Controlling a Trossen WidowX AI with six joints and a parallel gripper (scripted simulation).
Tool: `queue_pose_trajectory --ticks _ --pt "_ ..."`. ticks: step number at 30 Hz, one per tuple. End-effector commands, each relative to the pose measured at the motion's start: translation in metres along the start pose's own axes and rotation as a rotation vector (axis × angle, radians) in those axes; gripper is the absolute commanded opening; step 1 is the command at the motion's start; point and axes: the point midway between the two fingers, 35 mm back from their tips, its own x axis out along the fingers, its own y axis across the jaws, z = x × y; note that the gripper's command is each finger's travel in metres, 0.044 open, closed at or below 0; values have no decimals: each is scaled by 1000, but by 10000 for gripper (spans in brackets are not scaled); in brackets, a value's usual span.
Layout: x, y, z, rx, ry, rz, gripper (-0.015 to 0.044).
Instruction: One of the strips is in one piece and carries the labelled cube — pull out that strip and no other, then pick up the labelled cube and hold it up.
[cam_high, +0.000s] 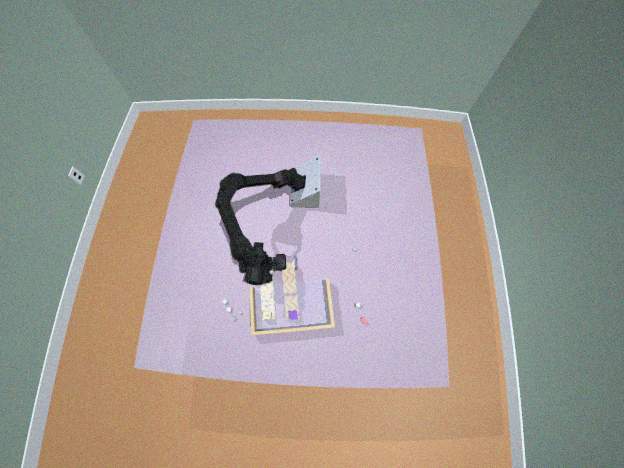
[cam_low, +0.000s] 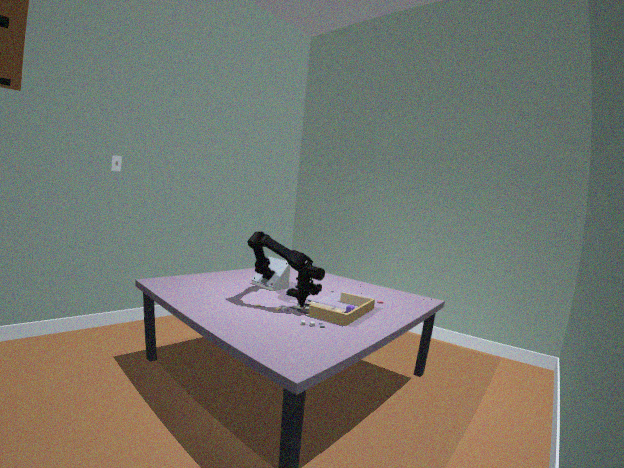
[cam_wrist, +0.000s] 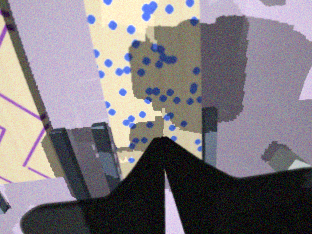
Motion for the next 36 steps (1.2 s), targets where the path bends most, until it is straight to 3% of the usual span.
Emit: queue_pose_trajectory --ticks 1,36 --pt "0 1 0 -4 -2 2 0" --pt "3 1 -8 -5 -1 1 0"
